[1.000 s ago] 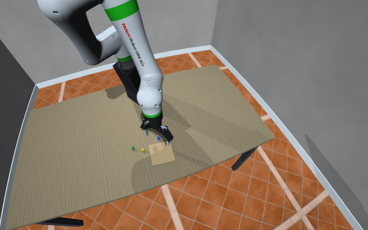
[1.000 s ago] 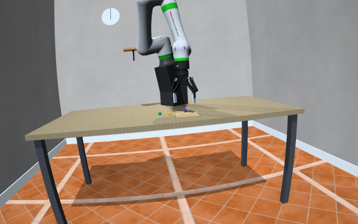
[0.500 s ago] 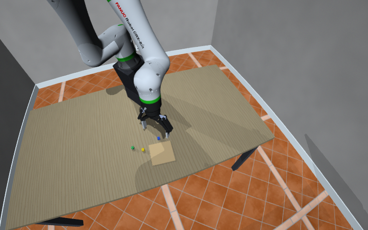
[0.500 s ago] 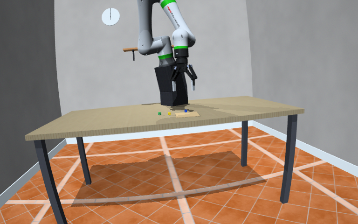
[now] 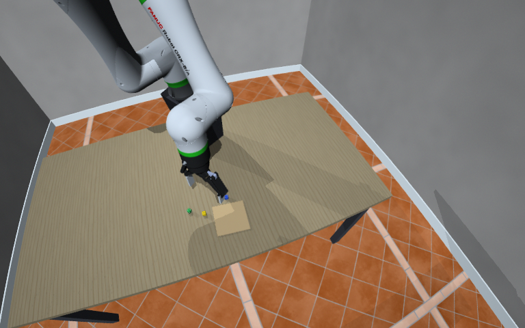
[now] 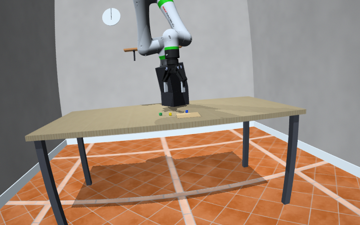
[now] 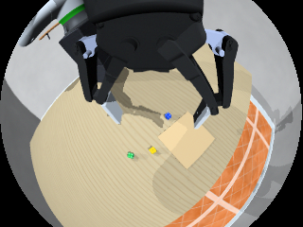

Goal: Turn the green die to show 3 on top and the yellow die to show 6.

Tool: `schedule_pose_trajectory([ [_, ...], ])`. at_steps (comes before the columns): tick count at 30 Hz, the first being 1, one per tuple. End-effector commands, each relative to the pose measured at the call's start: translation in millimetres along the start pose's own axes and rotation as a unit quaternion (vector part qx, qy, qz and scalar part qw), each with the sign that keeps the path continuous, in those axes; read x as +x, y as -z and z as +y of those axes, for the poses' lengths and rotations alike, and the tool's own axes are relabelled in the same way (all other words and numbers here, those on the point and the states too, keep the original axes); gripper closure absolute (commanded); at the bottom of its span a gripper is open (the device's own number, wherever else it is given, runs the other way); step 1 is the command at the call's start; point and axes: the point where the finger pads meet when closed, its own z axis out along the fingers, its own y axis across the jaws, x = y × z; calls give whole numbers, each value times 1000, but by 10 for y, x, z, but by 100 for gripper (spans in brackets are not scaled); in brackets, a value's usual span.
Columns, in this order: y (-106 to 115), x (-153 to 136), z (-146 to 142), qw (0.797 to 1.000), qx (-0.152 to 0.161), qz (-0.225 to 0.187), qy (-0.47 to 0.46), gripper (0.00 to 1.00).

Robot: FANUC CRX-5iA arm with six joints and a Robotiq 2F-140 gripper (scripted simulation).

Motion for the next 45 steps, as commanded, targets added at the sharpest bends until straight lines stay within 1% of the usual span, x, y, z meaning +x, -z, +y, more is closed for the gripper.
schedule_pose_trajectory([
  [1, -24, 236, 209, 1000, 2, -1, -17, 0],
  [2, -24, 236, 209, 1000, 2, -1, -17, 0],
  [4, -54, 514, 592, 999, 2, 0, -47, 0],
  [5, -54, 514, 592, 999, 2, 0, -47, 0],
  [6, -62, 587, 710, 998, 2, 1, -56, 0],
  [8, -65, 620, 764, 998, 2, 1, -60, 0],
  [26, -67, 626, 774, 998, 2, 1, -57, 0],
  [29, -86, 631, 779, 1000, 2, 2, -20, 0],
  [31, -115, 637, 785, 999, 1, 2, 37, 0],
  [33, -134, 641, 789, 997, 1, 3, 74, 0],
  [36, -134, 641, 789, 997, 1, 3, 75, 0],
  [38, -174, 647, 797, 988, 0, 4, 153, 0],
  [40, -181, 648, 798, 986, 0, 4, 167, 0],
  [42, -204, 650, 802, 978, 0, 4, 211, 0],
  [43, -208, 650, 803, 976, 0, 4, 218, 0],
  [45, -232, 652, 807, 964, -1, 4, 264, 0],
])
